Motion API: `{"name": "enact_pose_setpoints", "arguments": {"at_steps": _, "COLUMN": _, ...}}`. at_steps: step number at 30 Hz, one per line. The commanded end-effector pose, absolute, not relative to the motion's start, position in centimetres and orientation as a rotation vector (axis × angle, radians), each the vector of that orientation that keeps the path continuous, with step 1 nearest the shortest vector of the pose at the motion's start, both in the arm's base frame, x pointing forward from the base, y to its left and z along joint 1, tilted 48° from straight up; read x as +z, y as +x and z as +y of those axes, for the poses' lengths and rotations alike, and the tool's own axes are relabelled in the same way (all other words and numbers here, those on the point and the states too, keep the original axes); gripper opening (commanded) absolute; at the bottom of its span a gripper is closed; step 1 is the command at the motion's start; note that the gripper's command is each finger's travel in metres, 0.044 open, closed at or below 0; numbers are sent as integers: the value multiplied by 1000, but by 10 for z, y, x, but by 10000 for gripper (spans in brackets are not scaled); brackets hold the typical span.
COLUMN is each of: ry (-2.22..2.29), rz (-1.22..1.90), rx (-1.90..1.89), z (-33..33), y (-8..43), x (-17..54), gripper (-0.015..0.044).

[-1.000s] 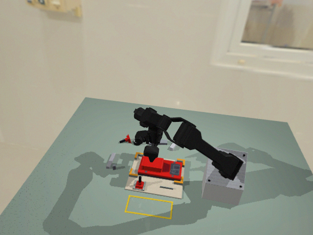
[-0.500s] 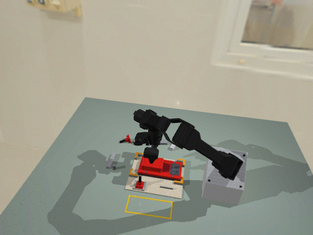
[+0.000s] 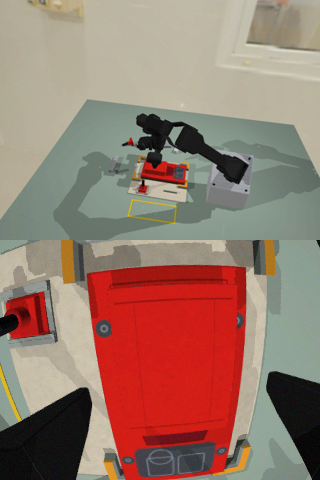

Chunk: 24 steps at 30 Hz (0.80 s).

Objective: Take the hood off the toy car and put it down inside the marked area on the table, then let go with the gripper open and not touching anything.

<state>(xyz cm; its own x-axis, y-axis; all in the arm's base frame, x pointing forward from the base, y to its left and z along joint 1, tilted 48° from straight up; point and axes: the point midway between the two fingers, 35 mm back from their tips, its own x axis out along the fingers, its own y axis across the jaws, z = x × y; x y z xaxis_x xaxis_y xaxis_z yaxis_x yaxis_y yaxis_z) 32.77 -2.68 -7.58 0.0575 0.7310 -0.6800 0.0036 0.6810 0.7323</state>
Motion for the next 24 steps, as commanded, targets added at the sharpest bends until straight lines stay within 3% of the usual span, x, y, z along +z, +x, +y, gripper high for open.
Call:
{"name": "enact_pose_setpoints", "arguments": {"at_steps": 1, "ry": 665, "rz": 1422, "rx": 615, "z": -24, "y": 328, "x": -78, "gripper": 440}}
{"name": "enact_pose_setpoints", "arguments": {"at_steps": 24, "ry": 666, "rz": 1421, "rx": 617, "z": -14, "y": 328, "x": -88, "gripper": 440}}
